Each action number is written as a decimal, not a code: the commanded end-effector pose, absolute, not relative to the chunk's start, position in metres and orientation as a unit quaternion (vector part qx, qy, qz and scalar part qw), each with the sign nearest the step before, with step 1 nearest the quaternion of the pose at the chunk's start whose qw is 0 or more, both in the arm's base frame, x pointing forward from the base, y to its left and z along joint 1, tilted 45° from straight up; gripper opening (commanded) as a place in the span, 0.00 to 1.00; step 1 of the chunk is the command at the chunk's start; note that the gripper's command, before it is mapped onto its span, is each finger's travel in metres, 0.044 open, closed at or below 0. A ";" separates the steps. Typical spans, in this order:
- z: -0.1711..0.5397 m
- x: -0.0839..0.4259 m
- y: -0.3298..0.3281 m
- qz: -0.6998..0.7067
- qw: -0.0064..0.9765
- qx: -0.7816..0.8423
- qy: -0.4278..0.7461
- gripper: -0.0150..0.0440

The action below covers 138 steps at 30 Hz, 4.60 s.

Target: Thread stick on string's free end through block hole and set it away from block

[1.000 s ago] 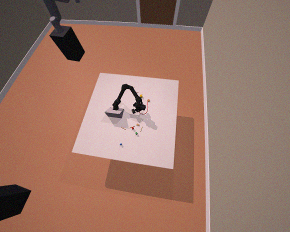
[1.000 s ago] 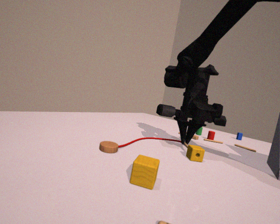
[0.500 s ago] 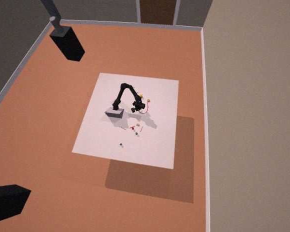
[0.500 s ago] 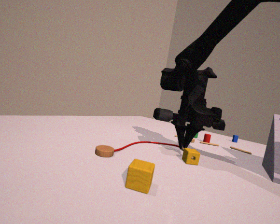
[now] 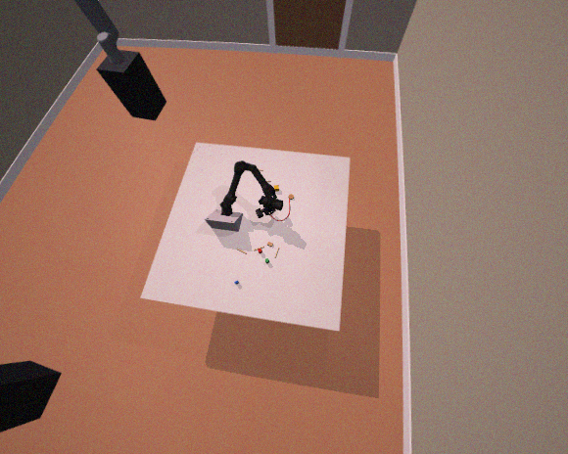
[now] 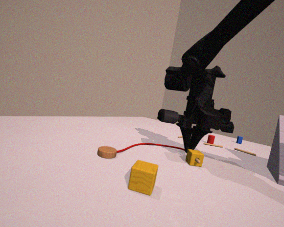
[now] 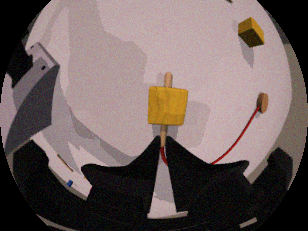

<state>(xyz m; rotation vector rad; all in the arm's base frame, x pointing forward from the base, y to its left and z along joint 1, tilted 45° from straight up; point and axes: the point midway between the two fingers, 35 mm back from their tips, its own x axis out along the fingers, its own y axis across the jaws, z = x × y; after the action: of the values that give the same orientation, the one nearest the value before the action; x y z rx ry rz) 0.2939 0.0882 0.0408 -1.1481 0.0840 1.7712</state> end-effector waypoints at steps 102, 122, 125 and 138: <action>0.131 0.255 0.070 -0.030 0.464 0.494 0.735 0.46; 0.107 0.255 0.092 -0.031 0.465 0.493 0.735 0.46; 0.104 0.255 0.095 -0.031 0.465 0.493 0.735 0.46; 0.089 0.252 0.110 -0.030 0.464 0.494 0.735 0.46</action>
<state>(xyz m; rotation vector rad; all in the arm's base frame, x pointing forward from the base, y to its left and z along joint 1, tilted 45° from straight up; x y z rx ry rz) 0.2548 0.1062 0.0937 1.2043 1.7993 -0.0701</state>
